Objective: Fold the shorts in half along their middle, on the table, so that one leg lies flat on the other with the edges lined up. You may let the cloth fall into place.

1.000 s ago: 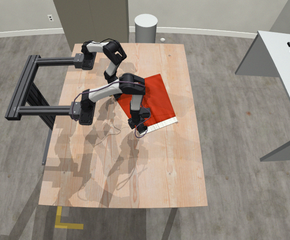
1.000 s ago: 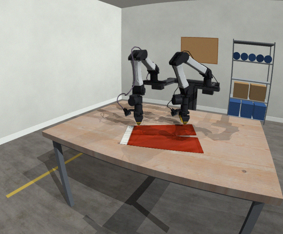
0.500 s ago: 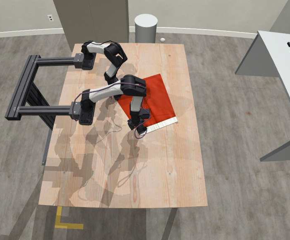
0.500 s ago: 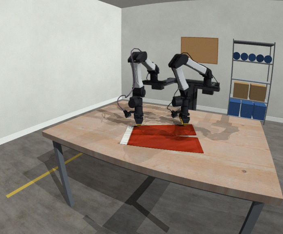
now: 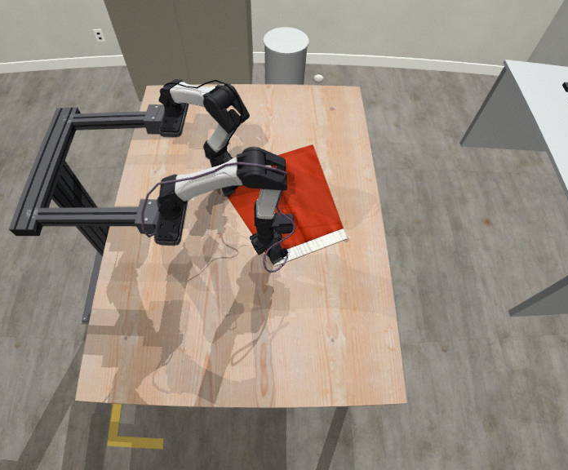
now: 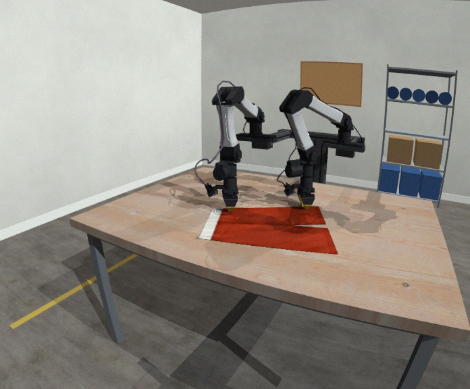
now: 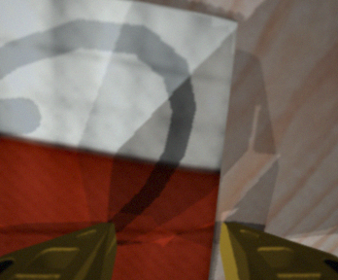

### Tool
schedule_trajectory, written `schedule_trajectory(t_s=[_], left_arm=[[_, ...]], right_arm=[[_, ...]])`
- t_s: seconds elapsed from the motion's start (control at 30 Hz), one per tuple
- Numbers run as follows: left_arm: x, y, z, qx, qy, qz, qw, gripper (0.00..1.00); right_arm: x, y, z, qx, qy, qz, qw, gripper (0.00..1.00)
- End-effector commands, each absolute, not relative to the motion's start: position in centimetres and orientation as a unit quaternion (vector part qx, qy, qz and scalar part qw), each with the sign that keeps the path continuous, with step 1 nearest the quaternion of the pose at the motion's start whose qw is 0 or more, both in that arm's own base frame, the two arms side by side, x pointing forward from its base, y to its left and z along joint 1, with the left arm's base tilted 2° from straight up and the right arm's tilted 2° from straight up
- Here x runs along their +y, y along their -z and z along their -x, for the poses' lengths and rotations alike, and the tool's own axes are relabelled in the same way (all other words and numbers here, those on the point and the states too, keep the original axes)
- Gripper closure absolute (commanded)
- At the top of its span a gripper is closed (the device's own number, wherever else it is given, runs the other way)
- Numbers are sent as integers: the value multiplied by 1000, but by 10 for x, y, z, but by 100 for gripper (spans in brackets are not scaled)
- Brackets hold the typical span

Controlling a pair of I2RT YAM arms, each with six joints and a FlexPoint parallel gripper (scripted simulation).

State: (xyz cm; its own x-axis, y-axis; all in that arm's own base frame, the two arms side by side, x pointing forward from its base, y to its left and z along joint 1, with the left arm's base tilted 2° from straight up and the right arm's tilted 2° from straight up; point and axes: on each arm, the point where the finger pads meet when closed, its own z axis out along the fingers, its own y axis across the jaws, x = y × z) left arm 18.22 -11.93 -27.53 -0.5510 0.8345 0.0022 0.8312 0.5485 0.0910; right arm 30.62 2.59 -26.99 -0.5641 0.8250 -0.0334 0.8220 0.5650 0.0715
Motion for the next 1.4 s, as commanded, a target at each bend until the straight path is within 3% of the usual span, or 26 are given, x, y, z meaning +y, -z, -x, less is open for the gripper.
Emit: schedule_trajectory(t_s=[0.0, 0.53, 0.57, 0.87, 0.97, 1.37], left_arm=[[-120, 278, -191, 881, -47, -469, 35, 53], [-111, 282, -198, 884, -57, -463, 35, 53], [-111, 282, -198, 884, -57, -463, 35, 63], [-112, 282, -198, 884, -57, -463, 36, 63], [-105, 281, -212, 887, -96, -448, 58, 63], [-107, 283, -208, 884, -76, -459, 46, 63]], right_arm=[[32, 269, -323, 886, -43, -459, 50, 53], [39, 276, -325, 886, -48, -459, 49, 53], [39, 276, -325, 886, -48, -459, 49, 63], [39, 276, -324, 886, -48, -459, 49, 63], [44, 275, -337, 879, -90, -463, 68, 63], [45, 277, -332, 884, -68, -460, 56, 63]])
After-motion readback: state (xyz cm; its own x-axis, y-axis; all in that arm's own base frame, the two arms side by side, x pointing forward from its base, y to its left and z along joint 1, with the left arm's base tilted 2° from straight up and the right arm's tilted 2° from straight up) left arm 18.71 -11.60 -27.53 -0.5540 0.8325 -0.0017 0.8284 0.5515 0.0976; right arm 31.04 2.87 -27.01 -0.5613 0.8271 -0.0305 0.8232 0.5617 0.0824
